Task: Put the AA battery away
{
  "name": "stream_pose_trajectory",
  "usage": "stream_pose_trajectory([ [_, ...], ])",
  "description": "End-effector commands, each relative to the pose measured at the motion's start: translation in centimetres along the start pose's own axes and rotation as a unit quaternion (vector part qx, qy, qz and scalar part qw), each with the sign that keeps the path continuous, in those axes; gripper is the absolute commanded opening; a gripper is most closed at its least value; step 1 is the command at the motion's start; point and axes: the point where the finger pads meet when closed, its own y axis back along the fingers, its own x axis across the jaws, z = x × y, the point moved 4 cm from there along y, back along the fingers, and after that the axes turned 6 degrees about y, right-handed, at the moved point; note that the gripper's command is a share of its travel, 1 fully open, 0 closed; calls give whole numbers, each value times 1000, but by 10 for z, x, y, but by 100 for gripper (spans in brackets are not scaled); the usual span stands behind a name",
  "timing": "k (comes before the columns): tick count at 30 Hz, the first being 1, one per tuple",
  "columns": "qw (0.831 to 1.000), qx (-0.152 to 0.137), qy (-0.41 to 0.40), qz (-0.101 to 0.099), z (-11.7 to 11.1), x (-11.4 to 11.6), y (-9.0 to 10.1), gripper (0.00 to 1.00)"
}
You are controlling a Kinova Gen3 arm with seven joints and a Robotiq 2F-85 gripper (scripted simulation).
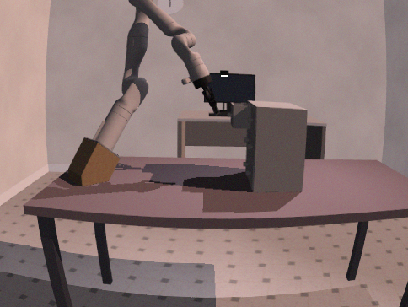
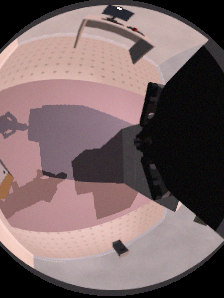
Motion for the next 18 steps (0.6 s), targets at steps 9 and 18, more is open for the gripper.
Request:
stream_pose_trajectory([
  [9,1000,1,2,1,10,0,-5,0],
  [18,1000,1,2,1,23,-1,-12,0],
])
